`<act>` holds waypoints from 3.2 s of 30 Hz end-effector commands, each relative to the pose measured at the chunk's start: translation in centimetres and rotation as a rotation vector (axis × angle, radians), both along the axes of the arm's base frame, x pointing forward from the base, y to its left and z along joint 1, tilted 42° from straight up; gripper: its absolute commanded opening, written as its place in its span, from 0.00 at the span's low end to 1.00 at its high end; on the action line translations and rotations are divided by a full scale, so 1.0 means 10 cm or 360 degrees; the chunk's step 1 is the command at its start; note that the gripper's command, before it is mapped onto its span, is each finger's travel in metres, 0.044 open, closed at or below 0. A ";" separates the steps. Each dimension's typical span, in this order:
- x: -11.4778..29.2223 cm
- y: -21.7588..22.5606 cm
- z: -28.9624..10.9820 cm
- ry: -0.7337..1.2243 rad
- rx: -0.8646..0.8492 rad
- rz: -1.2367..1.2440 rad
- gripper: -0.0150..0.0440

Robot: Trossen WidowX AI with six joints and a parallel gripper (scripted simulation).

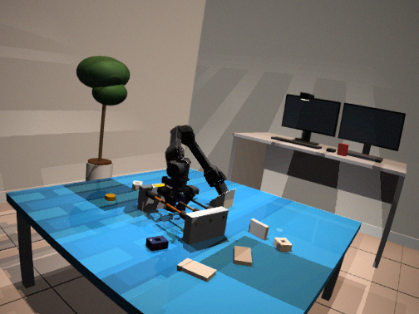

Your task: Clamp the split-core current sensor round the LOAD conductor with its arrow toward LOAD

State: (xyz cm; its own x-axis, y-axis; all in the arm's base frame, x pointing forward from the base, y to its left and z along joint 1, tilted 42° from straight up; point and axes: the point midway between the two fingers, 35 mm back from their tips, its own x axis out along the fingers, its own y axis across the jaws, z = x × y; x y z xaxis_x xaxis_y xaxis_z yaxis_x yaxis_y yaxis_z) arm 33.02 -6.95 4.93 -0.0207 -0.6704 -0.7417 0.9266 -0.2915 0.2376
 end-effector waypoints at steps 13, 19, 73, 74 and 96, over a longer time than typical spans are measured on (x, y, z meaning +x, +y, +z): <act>0.00 0.00 0.01 -0.0003 0.0001 0.0000 0.30; 0.00 0.00 0.01 -0.0003 0.0001 0.0000 0.25; 0.02 0.07 0.08 -0.0134 -0.0080 0.0138 0.25; 0.02 0.08 0.09 -0.0150 -0.0090 0.0154 0.25; 0.02 0.10 0.10 -0.0187 -0.0103 0.0176 0.52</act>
State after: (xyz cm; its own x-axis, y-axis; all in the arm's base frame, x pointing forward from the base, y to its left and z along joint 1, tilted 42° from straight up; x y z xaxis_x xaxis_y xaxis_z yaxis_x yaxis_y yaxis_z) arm 33.10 -6.03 5.91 0.1381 -0.7117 -0.6888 0.9182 -0.1687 0.3584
